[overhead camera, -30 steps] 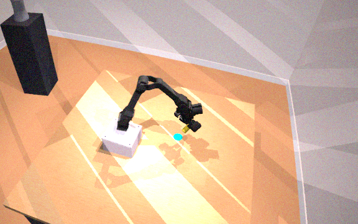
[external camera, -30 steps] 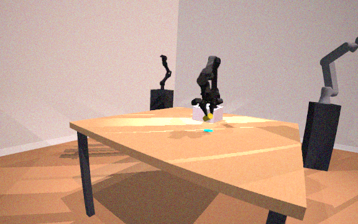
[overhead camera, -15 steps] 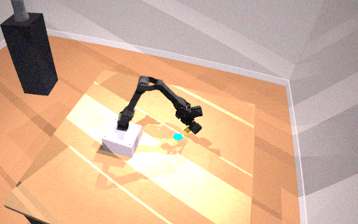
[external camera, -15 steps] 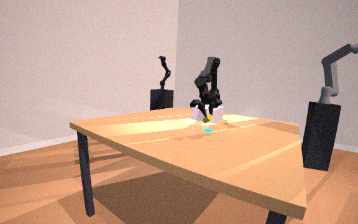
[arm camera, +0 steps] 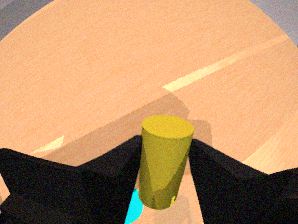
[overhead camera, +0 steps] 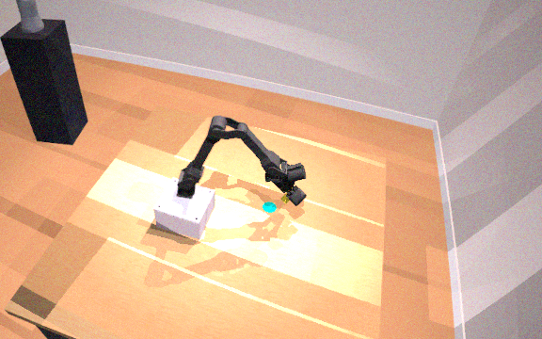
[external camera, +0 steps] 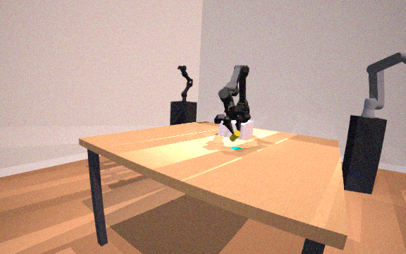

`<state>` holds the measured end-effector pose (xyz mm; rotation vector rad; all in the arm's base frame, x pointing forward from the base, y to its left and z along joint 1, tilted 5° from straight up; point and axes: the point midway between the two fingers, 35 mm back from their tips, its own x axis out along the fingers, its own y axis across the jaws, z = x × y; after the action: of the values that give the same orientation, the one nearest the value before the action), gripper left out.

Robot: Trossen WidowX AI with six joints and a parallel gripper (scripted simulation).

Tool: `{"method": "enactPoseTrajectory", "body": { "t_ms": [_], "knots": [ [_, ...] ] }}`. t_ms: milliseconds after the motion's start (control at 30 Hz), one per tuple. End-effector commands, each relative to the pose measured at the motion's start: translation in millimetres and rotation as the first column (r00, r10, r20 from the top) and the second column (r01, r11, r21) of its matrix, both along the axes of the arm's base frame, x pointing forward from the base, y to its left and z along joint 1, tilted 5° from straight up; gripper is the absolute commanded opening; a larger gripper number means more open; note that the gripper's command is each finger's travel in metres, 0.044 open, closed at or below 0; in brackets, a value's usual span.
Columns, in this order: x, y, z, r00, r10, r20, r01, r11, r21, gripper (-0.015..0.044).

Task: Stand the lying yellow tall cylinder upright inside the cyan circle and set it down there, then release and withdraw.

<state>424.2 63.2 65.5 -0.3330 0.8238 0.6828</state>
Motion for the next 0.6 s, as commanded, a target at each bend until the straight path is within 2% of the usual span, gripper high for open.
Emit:
{"method": "enactPoseTrajectory", "body": {
  "t_ms": [0, 567],
  "knots": [
    [1.6, -1.2, -1.4, 1.0, -0.008, 0.015, 0.008, 1.0, 0.03, 0.0105],
    [7.8, -4.7, -2.8, 0.996, -0.027, 0.083, 0.017, 0.993, 0.119, 0.0105]
  ]
}}
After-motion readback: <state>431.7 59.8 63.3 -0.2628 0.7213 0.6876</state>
